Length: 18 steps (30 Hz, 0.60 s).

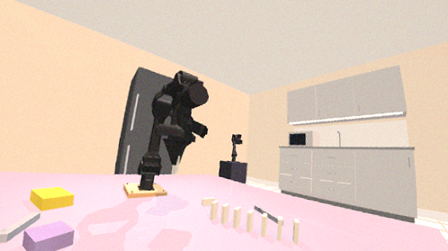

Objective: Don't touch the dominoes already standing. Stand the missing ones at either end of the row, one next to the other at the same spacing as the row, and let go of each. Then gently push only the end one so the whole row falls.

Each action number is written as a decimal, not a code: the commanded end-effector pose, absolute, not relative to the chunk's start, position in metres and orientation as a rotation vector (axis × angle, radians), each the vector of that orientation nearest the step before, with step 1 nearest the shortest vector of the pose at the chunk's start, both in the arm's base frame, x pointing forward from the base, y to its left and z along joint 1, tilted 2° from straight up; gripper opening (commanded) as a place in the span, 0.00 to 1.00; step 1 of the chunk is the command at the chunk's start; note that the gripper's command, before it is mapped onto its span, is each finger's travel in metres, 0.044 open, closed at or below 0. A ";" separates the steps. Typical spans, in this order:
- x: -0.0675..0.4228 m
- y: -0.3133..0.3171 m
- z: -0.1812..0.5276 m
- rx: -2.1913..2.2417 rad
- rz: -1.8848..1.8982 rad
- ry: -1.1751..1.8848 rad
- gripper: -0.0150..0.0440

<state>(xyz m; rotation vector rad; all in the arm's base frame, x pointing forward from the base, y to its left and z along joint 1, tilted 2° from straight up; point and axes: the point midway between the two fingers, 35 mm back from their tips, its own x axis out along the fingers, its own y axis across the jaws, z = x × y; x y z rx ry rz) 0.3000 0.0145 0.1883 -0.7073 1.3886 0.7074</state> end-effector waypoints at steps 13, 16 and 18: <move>0.291 0.124 0.193 -0.316 0.350 1.491 0.44; 0.291 0.124 0.193 -0.316 0.350 1.491 0.44; 0.291 0.124 0.193 -0.316 0.350 1.491 0.44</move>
